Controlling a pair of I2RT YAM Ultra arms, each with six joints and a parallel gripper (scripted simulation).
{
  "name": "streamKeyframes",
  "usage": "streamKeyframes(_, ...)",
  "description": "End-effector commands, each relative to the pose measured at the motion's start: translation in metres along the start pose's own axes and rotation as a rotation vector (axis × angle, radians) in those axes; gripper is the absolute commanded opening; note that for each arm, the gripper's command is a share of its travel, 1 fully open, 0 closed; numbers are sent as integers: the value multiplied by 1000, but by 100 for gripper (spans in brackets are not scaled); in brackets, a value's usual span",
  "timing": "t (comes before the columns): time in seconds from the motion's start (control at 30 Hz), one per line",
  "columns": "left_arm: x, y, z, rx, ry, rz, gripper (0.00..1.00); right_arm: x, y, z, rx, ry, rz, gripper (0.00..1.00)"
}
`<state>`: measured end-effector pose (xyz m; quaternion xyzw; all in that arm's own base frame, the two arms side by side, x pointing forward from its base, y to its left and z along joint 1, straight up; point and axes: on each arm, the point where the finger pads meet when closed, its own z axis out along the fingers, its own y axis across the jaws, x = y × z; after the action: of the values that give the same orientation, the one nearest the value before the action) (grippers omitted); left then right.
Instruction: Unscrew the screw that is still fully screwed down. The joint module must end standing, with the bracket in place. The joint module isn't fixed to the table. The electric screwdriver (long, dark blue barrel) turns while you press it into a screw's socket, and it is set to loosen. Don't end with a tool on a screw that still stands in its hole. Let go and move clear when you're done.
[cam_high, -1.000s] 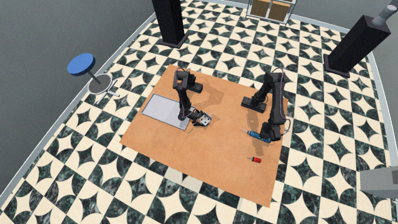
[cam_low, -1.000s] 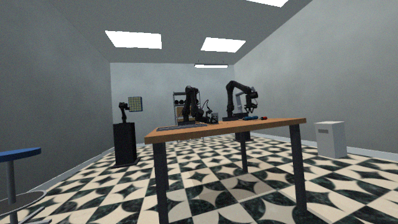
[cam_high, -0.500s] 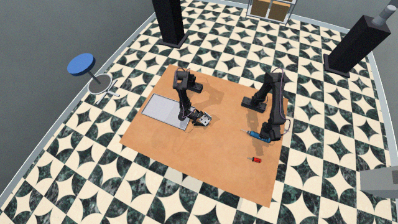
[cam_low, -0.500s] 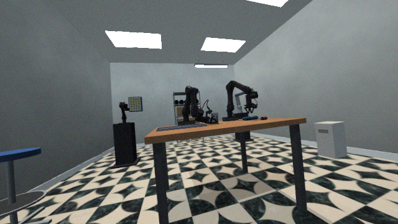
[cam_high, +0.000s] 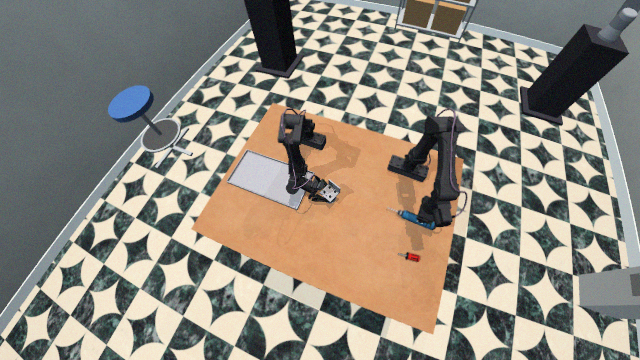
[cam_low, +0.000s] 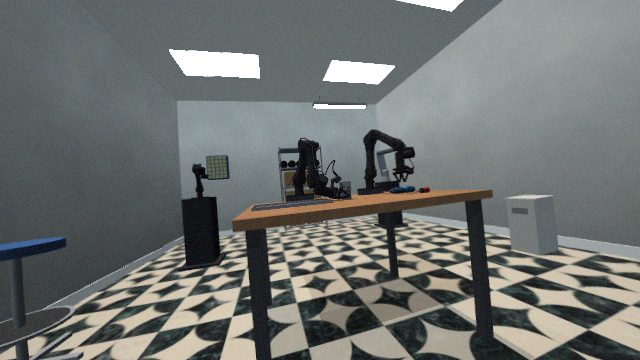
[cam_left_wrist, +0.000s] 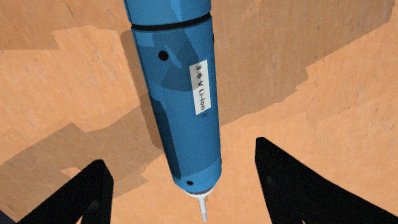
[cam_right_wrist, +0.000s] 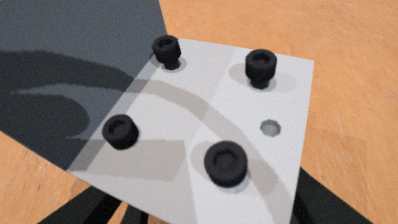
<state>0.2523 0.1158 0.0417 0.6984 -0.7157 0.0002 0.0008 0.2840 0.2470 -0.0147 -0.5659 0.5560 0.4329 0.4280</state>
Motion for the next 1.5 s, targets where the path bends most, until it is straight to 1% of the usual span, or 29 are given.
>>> streamKeyframes(0.0,-5,-14,-15,55,-44,23,65,-6,-3,0,-2,-10,-17,63)
streamKeyframes(0.1,-5,-14,-15,55,-44,23,65,-6,-3,0,-2,-10,-17,61)
streamKeyframes(0.63,-5,-14,-15,55,-44,23,65,-6,-3,0,-2,-10,-17,61)
streamKeyframes(0.67,-5,-14,-15,55,-44,23,65,-6,-3,0,-2,-10,-17,60)
streamKeyframes(1.47,-5,-14,-15,55,-44,23,65,-6,-3,0,-2,-10,-17,59)
